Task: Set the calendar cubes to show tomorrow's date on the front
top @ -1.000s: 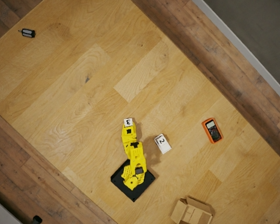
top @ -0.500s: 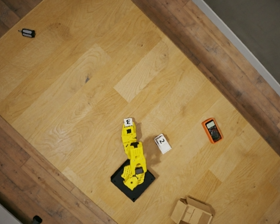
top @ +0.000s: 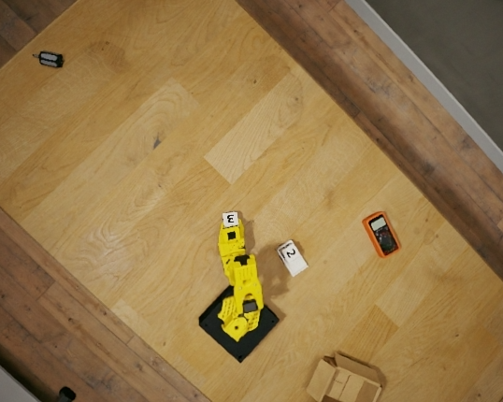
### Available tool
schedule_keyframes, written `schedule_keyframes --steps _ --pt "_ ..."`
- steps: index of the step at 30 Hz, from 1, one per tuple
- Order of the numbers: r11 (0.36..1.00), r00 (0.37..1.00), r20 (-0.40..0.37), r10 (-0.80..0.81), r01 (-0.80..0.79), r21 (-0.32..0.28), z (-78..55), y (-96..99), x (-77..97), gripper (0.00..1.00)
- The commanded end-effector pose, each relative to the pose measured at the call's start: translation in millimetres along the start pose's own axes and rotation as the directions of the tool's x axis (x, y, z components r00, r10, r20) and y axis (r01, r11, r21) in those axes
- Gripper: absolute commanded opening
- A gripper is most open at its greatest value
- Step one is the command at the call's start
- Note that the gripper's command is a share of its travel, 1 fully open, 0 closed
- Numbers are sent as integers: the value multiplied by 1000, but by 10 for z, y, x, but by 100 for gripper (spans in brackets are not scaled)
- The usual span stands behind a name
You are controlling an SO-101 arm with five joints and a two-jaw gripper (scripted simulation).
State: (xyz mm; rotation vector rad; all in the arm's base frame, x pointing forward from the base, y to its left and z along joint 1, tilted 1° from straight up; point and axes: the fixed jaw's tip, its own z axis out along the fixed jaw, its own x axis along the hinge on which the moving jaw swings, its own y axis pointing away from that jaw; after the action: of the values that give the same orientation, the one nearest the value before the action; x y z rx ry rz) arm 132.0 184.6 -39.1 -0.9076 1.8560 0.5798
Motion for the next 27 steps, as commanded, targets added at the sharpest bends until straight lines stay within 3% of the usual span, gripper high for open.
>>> schedule_keyframes --steps 1,27 --pt "1000 1000 11 -3 3 8 4 -20 -7 25" --pt "1000 1000 11 -3 3 8 4 -20 -7 36"
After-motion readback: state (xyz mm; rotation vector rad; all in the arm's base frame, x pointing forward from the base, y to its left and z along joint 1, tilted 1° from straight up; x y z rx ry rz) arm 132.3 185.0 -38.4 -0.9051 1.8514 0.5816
